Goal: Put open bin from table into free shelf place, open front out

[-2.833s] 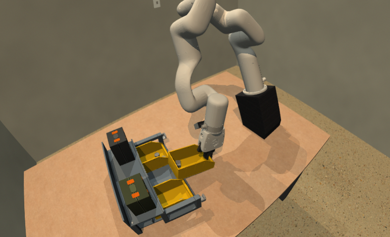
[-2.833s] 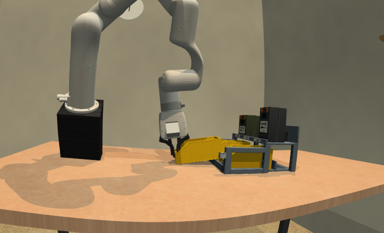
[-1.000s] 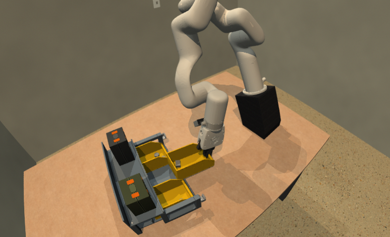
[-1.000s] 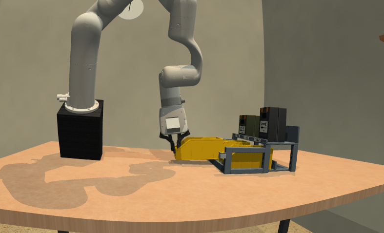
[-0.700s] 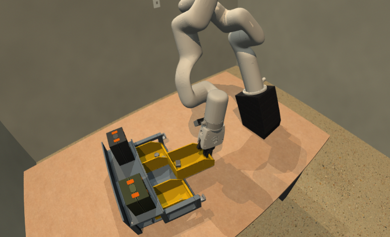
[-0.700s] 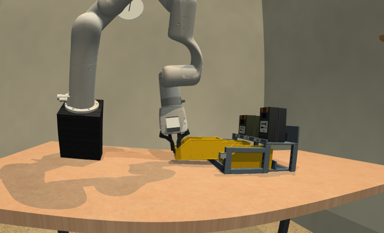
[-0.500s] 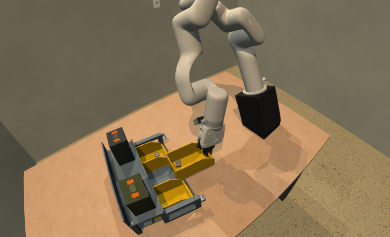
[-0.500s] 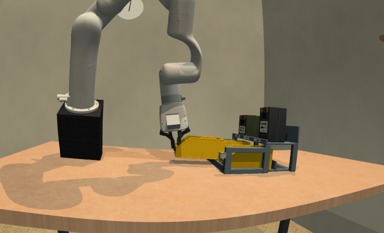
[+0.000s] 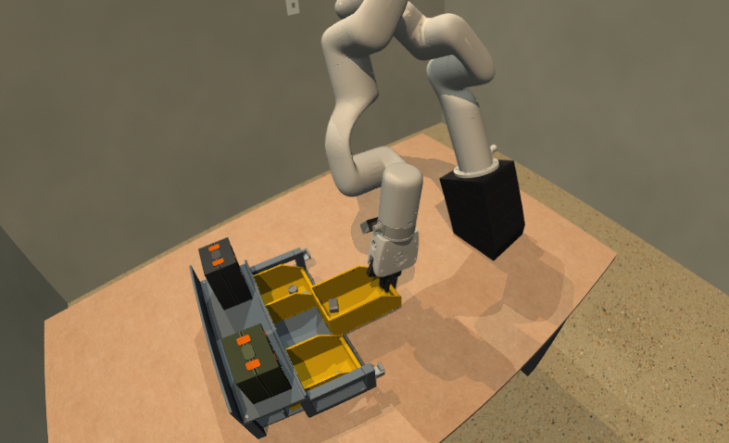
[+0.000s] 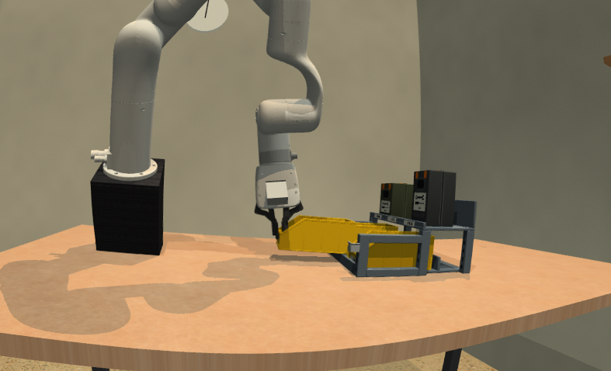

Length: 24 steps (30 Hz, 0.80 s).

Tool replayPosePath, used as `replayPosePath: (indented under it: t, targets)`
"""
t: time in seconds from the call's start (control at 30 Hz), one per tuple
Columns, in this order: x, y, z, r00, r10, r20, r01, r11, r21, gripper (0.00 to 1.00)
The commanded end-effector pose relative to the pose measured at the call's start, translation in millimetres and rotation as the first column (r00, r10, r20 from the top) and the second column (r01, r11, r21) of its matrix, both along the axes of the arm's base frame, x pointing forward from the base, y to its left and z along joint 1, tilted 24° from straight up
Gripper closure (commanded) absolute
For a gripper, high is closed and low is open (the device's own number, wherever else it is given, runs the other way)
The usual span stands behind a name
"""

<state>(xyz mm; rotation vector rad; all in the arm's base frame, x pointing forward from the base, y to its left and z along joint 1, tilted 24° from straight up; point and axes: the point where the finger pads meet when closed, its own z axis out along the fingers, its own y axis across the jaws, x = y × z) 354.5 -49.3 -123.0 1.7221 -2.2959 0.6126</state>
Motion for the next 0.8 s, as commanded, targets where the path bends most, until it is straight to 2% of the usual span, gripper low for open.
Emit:
replayPosePath:
  t: [0.0,0.3,0.47,0.77]
  targets:
    - [1.1,0.3,0.7,1.000,-0.009,-0.021,0.009,1.000,0.006,1.00]
    - [1.1,0.3,0.7,1.000,-0.009,-0.021,0.009,1.000,0.006,1.00]
    - [0.9,0.3,0.6,0.997,-0.032,-0.072,0.034,0.999,0.022,1.00]
    - [0.9,0.3,0.6,0.997,-0.032,-0.072,0.034,0.999,0.022,1.00]
